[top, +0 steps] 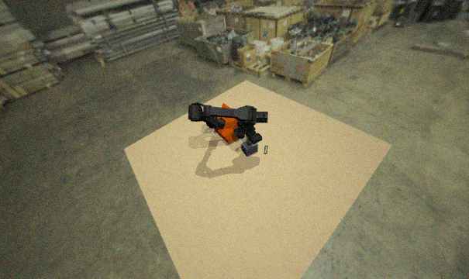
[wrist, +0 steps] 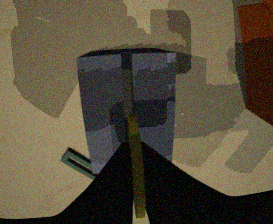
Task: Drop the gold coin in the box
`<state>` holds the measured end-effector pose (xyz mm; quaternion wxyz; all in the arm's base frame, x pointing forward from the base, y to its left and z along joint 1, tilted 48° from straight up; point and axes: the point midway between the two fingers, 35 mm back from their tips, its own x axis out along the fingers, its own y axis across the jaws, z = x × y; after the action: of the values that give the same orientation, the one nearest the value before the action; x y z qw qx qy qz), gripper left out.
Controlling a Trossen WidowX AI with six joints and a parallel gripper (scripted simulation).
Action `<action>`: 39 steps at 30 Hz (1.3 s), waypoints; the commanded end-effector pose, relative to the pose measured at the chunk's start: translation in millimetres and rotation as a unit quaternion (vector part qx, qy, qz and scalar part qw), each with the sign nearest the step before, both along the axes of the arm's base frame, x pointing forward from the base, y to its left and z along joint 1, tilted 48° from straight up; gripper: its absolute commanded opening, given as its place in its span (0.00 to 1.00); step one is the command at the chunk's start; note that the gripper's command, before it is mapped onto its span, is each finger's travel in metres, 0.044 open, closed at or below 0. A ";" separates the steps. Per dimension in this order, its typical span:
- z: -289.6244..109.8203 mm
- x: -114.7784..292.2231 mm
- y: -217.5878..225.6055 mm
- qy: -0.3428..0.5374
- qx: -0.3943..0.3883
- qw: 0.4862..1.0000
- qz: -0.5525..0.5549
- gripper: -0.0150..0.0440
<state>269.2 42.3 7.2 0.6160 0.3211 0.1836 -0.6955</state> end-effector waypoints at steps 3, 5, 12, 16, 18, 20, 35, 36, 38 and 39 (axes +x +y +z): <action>0.6 -0.5 -0.6 -0.001 0.000 1.000 0.000 0.25; 0.0 0.0 0.0 0.000 0.000 1.000 0.000 0.25; 0.0 0.0 0.0 0.000 0.000 1.000 0.000 0.25; 0.8 -1.3 -1.4 0.000 0.000 1.000 0.000 0.25; 1.1 -2.3 -2.1 0.000 0.000 1.000 0.000 0.25; 1.9 -2.7 -2.7 0.000 0.000 1.000 0.000 0.25; 1.9 -2.4 -2.4 0.000 0.000 1.000 -0.002 0.25; 1.7 -2.4 -2.6 0.000 0.000 1.000 -0.002 0.25; 1.0 -2.4 -3.4 0.000 0.000 1.000 -0.001 0.25; 0.6 -2.3 -3.9 0.001 0.000 1.000 -0.001 0.25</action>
<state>266.9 39.7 9.1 0.6146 0.3224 0.1828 -0.6963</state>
